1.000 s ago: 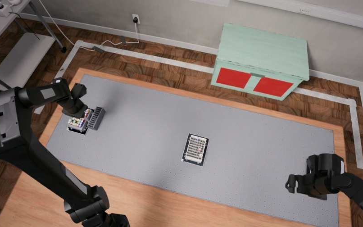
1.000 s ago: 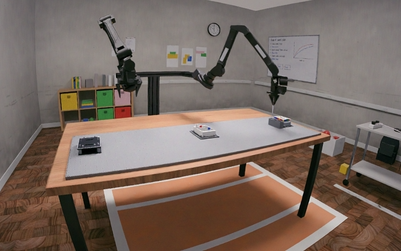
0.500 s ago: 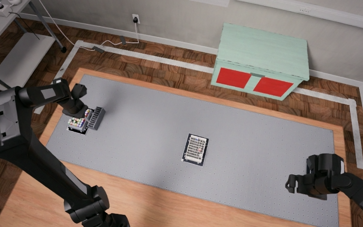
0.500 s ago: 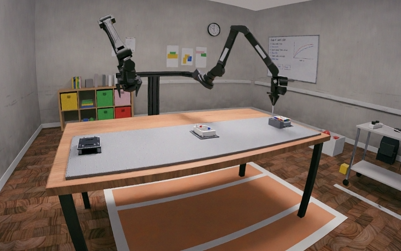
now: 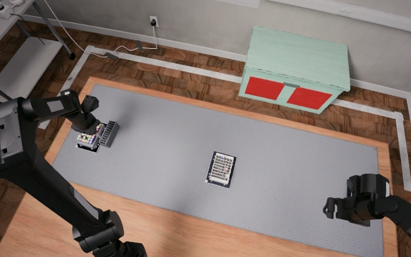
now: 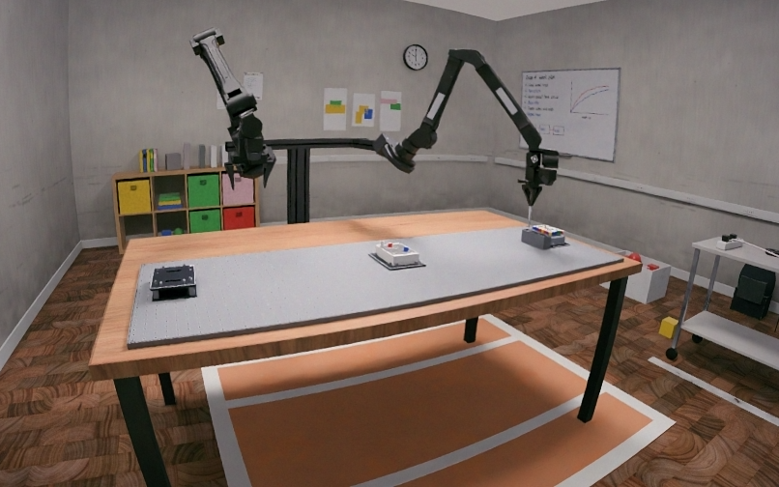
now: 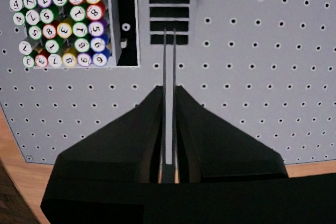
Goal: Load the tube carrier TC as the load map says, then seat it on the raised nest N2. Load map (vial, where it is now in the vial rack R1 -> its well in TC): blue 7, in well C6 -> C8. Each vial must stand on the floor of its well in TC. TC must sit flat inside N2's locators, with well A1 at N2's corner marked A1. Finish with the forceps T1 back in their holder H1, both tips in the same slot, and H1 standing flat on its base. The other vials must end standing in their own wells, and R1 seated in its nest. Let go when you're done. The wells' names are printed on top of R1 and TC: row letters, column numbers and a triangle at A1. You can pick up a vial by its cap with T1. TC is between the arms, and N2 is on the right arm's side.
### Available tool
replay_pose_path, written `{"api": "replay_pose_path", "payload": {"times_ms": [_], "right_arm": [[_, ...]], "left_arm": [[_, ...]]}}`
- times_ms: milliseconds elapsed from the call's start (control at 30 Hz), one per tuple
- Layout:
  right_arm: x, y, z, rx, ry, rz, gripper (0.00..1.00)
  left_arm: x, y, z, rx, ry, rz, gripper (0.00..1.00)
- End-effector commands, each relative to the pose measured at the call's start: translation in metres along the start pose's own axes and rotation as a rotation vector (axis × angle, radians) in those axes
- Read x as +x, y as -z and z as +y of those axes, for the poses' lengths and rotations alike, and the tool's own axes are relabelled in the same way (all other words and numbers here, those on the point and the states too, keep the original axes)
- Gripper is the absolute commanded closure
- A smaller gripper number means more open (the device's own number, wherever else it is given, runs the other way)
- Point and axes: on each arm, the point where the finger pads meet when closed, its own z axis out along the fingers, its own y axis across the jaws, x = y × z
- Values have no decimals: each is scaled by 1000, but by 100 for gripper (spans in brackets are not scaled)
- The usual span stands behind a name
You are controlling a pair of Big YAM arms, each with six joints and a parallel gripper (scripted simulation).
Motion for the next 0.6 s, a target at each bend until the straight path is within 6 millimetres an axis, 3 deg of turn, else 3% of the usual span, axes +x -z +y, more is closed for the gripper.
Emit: {"api": "replay_pose_path", "payload": {"times_ms": [0,567], "right_arm": [[-10,5,-3,0,-14,-22,0],[-10,5,-3,0,-14,-22,0]], "left_arm": [[-5,-12,-5,11,-3,0,93],[-7,-15,-4,8,-3,-3,93]]}}
